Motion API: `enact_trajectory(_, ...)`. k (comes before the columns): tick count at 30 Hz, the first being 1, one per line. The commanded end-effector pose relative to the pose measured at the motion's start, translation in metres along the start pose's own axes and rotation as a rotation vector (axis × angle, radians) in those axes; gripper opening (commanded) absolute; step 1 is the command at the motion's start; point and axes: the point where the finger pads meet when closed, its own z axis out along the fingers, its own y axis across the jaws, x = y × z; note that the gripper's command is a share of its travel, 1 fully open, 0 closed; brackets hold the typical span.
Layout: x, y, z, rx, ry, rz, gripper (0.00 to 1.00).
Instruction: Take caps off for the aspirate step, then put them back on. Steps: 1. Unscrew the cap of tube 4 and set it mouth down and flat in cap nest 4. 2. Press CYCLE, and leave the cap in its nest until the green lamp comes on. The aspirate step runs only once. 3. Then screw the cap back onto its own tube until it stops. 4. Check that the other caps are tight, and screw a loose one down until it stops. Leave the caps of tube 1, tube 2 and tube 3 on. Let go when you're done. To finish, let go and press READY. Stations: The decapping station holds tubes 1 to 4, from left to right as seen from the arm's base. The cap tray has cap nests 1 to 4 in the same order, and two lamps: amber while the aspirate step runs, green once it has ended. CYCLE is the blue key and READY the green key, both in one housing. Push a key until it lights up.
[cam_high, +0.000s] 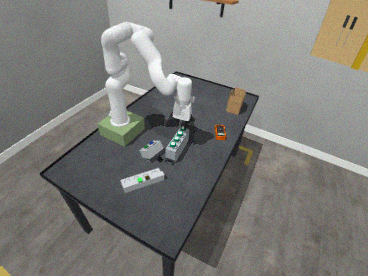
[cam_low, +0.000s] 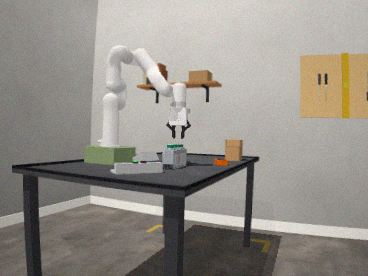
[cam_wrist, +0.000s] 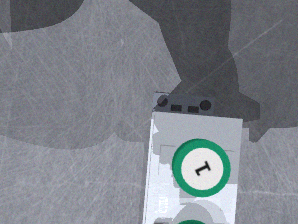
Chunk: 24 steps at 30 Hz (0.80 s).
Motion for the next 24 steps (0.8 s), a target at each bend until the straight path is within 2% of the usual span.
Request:
enact_trajectory(1,-0.016,0.001,-0.002,-0.007,0.002,-0.173,0.46)
enact_trajectory(11,-0.016,0.001,0.001,-0.007,0.002,-0.173,0.46)
enact_trajectory(22,-0.016,0.001,0.034,-0.007,0.002,-0.173,0.46)
enact_trajectory(24,-0.016,0.001,0.034,-0.007,0.002,-0.173,0.46)
